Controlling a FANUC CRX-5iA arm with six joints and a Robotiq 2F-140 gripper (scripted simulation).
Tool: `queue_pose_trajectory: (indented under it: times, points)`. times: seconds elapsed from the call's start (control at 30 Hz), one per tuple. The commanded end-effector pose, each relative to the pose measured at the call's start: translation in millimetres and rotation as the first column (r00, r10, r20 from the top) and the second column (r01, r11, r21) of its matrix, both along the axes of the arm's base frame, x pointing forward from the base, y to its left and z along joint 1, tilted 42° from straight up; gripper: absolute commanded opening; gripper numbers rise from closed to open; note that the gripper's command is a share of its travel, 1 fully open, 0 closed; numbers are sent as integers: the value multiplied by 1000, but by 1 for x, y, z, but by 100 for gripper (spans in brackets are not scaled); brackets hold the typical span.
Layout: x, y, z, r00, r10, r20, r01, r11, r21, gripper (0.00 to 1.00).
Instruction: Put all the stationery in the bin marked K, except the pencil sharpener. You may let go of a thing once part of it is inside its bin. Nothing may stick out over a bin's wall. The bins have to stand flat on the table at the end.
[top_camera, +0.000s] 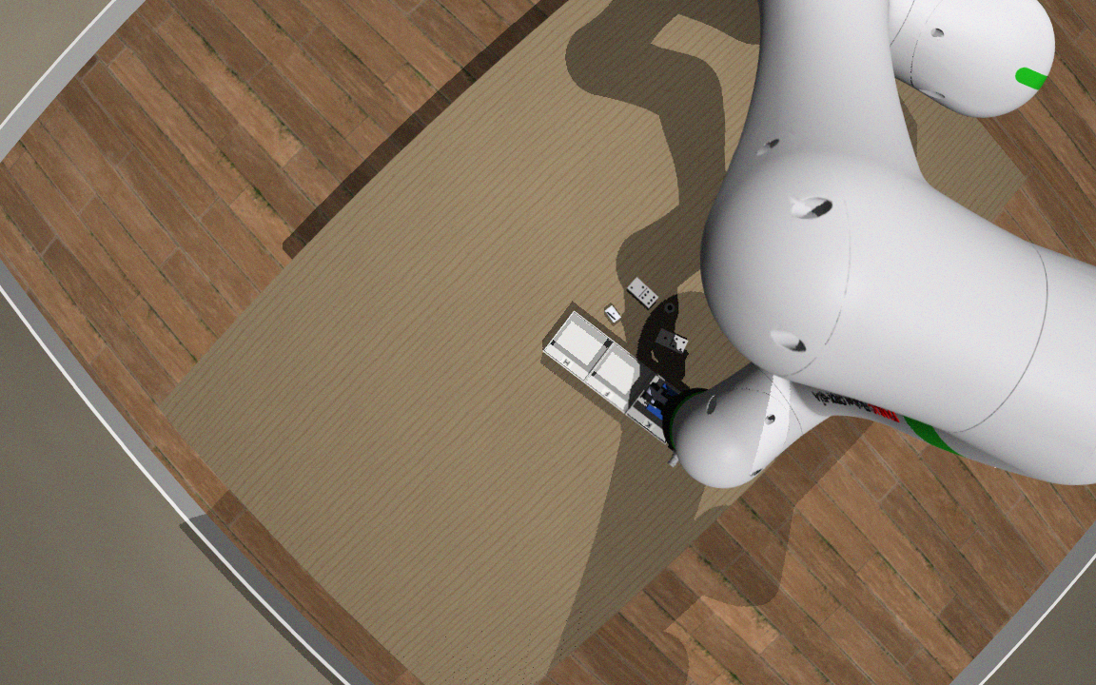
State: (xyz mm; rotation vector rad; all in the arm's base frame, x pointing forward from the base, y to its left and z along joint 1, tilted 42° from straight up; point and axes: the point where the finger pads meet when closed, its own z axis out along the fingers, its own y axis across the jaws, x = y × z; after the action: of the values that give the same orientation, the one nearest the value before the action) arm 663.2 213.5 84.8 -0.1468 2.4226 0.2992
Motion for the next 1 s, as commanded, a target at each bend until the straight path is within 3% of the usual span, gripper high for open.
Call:
queue_pose_trajectory:
  times: [0.0,0.47,0.5,0.97]
  points:
    - [-3,-1,3,1000,0,-1,0,1000,0,28]
    - [-12,-5,15,1000,0,-1,0,1000,0,28]
    - [-15,-6,18,1000,0,-1,0,1000,0,100]
    - [-45,-19,53,1000,0,-1,0,1000,0,100]
